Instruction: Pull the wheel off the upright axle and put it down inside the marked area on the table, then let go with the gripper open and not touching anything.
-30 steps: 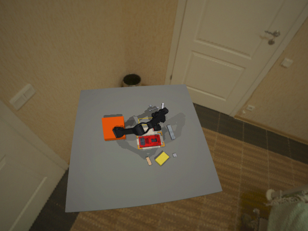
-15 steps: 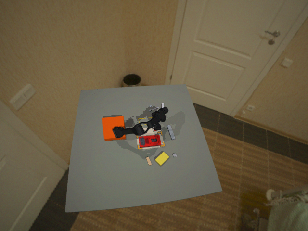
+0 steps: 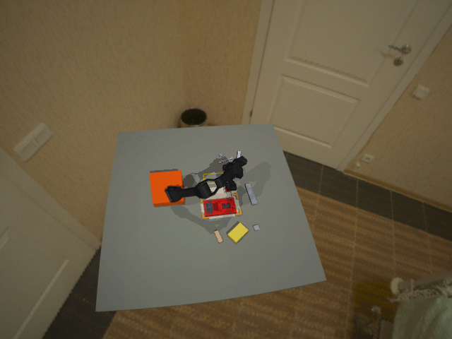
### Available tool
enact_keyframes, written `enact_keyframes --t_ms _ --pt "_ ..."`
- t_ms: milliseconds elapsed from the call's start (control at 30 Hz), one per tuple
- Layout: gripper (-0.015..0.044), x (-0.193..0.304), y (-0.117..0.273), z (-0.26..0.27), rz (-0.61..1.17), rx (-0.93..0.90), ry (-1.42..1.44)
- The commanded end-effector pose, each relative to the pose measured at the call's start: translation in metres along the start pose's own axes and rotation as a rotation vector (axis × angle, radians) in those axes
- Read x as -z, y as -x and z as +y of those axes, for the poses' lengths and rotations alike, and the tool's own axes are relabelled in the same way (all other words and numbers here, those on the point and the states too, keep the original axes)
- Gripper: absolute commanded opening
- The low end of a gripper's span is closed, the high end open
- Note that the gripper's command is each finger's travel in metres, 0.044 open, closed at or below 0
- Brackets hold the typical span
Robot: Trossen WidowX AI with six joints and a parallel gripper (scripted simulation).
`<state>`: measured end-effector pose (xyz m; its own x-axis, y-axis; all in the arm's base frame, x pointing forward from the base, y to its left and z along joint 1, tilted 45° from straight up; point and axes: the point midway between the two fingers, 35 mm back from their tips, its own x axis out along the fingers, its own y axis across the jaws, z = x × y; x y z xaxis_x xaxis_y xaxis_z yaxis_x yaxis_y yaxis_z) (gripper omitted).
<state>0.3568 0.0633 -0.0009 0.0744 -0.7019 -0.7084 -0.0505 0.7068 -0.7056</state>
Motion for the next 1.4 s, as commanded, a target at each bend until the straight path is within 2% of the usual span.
enact_keyframes --t_ms 0,333,500,1067,1367 --pt "0.0 -0.001 0.003 0.0 -0.003 -0.005 -0.008" --pt "0.0 0.002 0.037 -0.001 -0.002 -0.006 -0.007" --pt "0.0 0.005 0.031 0.005 0.0 -0.001 0.004" --pt "0.0 0.055 0.039 0.102 -0.001 -0.012 -0.006" --pt "0.0 0.057 0.032 0.106 -0.001 -0.011 -0.006"
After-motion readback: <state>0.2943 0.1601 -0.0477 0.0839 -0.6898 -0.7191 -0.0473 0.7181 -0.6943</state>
